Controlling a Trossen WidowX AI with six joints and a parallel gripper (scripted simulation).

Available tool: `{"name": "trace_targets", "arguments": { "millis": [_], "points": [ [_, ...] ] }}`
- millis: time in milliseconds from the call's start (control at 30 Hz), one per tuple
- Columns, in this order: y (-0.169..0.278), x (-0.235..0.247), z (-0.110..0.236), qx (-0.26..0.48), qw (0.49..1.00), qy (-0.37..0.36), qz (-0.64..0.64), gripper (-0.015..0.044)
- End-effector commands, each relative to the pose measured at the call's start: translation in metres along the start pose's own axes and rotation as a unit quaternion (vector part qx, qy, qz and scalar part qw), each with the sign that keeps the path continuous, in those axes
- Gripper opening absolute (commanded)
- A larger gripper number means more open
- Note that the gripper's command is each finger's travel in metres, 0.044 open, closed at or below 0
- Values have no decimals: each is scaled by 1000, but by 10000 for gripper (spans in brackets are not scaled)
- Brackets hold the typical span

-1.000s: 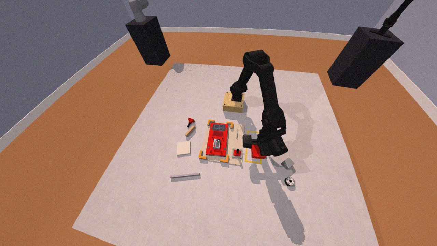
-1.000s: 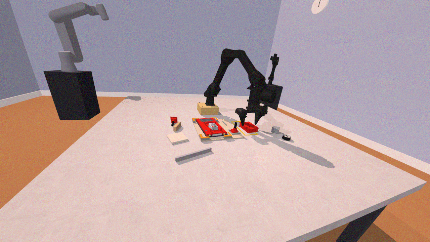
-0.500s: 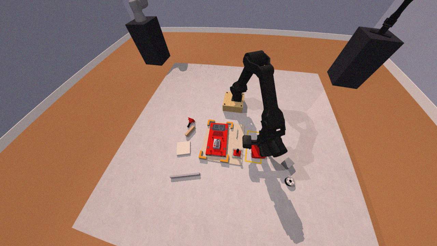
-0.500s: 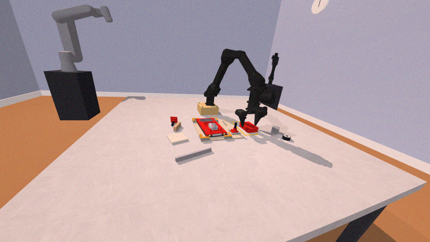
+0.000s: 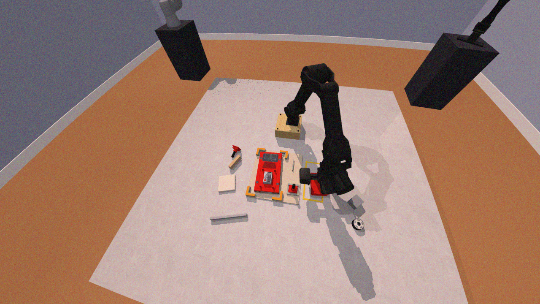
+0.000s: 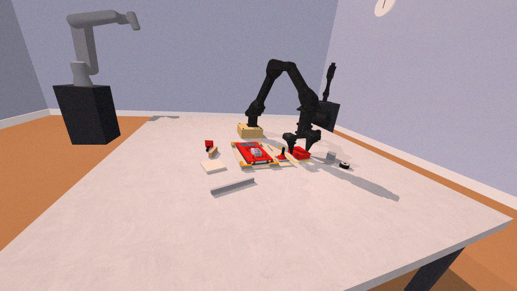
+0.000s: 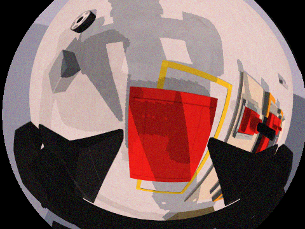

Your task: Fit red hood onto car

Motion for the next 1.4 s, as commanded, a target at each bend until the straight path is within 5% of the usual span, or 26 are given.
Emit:
{"name": "trace_targets", "arguments": {
  "millis": [0, 100, 433, 800, 1367],
  "points": [
    [1, 0, -3, 5, 1000, -1, -2, 440],
    [0, 0, 0, 0, 1000, 0, 0, 361],
    [0, 0, 0, 0, 1000, 0, 0, 295],
    [0, 0, 16, 1, 1000, 0, 0, 6],
    [-1, 0, 76, 0, 1000, 0, 0, 0]
  ]
}}
Point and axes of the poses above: the point midway between the two fingers, 35 mm back from their tips, its own z axis back along the fingers, its own x axis across the jaws, y = z × x, the point moved 7 cm from there along z, back along the fingers, and after that the axes turned 10 degrees about -z, right-handed, at the moved point
